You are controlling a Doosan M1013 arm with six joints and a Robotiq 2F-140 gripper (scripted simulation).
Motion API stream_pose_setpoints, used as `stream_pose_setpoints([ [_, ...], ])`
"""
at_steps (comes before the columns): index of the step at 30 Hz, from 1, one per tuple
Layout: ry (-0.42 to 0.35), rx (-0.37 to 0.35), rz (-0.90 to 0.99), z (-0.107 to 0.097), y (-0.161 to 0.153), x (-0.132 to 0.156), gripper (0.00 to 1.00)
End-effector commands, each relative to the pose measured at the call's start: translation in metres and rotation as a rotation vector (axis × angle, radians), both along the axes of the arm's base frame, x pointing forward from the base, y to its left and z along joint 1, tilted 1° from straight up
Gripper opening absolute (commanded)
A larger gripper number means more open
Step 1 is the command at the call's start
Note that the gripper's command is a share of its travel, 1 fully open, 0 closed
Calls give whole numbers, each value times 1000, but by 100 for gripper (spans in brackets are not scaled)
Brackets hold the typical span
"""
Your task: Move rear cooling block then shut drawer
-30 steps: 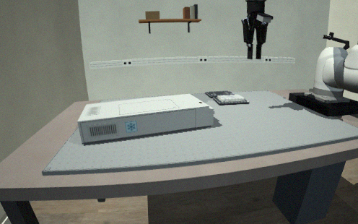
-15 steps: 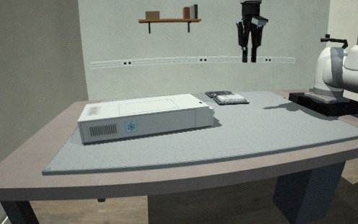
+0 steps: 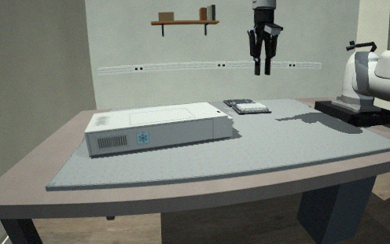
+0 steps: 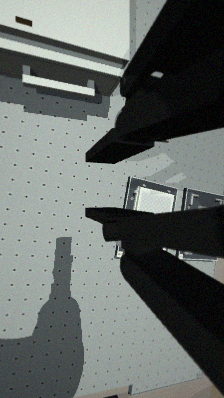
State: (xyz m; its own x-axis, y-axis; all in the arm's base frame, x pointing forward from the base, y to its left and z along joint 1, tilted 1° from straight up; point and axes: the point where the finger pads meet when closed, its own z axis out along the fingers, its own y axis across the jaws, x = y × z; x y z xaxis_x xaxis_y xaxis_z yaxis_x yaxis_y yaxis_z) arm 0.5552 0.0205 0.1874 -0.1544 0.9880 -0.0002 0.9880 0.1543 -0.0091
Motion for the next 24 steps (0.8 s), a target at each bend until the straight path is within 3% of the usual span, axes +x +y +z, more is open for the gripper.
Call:
stream_pose_setpoints([
  [1, -4, 1, -1, -5, 5, 12, 34],
  [24, -4, 2, -1, -47, 25, 83, 34],
])
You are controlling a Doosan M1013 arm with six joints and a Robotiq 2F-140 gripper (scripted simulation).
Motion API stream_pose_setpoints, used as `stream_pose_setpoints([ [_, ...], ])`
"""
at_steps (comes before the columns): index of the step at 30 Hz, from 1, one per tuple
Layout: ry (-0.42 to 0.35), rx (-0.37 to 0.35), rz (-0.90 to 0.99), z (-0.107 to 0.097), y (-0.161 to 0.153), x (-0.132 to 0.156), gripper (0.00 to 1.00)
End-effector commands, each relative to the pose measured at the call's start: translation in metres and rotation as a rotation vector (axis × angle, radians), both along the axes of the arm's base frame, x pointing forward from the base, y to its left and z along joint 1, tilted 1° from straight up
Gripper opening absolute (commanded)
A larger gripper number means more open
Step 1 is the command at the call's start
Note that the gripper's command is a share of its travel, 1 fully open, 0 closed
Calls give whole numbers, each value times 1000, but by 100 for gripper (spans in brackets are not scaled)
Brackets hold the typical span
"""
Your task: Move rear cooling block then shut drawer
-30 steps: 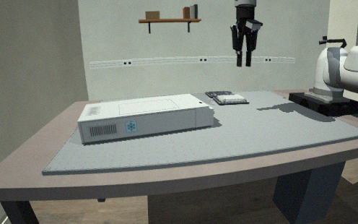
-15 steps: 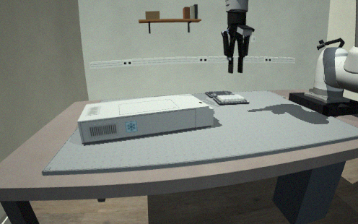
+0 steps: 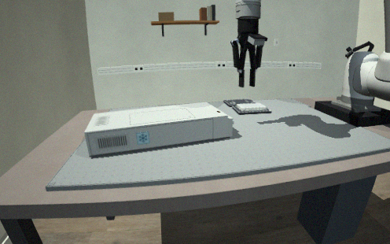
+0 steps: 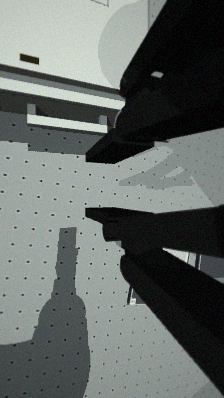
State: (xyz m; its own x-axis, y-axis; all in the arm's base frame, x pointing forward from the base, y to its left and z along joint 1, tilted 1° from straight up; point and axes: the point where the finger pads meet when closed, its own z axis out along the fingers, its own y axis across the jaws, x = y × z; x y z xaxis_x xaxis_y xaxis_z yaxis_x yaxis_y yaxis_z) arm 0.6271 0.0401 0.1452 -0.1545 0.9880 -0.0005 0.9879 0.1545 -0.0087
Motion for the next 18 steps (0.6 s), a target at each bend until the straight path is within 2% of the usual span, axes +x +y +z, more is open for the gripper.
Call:
stream_pose_setpoints([
  [1, -4, 2, -1, -6, 6, 14, 34],
  [18, -3, 3, -2, -36, 20, 64, 34],
])
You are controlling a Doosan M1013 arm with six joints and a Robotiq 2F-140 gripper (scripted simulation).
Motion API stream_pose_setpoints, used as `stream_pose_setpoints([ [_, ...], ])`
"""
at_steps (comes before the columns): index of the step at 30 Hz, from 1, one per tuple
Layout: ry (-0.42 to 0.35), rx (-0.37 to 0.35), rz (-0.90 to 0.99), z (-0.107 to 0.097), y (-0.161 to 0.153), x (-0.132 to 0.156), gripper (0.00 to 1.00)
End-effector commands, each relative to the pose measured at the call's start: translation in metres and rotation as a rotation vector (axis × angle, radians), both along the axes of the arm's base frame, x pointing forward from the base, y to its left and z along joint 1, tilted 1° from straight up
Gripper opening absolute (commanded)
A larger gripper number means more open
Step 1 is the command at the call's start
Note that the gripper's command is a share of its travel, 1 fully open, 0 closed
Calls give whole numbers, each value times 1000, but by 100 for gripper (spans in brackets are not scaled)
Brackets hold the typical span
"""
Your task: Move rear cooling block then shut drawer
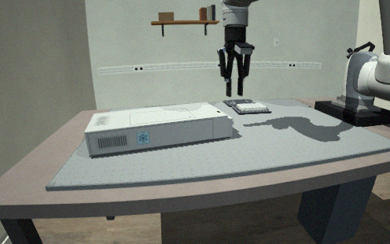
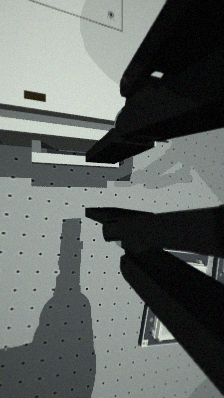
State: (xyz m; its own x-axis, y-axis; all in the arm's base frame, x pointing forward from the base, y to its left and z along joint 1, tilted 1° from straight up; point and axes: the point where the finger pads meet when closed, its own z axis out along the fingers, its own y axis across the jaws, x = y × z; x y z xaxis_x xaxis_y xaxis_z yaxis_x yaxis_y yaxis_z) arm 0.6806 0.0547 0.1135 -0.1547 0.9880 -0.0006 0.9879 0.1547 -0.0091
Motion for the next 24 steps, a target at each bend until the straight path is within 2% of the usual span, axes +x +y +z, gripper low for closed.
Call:
stream_pose_setpoints([
  [1, -3, 3, -2, -6, 7, 14, 34],
  [5, -2, 3, -1, -14, 10, 26, 34],
  [24, 3, 3, 1, -36, 9, 21, 34],
])
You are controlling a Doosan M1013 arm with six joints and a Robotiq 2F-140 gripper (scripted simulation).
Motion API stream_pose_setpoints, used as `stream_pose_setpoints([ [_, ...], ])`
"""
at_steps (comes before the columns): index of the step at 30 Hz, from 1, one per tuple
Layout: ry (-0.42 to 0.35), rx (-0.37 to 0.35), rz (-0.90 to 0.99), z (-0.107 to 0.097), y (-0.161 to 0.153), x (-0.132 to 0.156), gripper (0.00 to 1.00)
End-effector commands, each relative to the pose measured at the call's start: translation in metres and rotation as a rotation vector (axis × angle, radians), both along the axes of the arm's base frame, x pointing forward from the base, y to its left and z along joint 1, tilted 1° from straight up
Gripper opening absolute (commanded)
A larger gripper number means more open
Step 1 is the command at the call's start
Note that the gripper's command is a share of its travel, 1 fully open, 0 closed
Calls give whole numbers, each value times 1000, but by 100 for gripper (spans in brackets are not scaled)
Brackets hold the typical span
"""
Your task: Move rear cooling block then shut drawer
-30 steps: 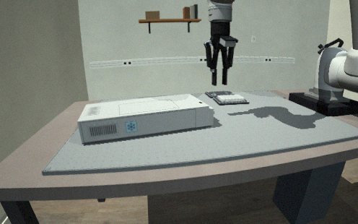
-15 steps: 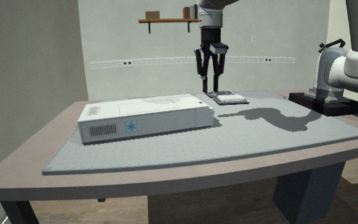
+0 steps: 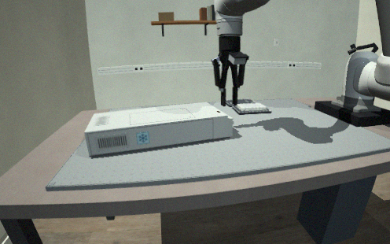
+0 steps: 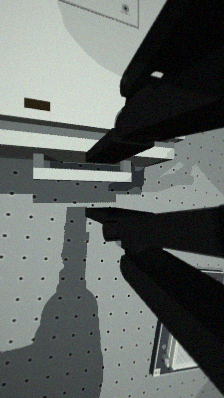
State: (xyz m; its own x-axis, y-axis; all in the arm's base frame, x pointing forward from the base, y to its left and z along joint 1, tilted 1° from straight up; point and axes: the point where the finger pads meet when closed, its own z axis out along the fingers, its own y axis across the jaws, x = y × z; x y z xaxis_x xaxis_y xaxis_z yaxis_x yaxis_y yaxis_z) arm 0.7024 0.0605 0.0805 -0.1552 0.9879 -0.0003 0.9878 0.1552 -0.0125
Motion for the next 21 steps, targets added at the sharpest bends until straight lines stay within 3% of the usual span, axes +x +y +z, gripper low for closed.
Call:
stream_pose_setpoints([
  [1, -4, 3, 0, -2, 3, 1, 34],
  [21, 0, 3, 0, -28, 3, -1, 34],
])
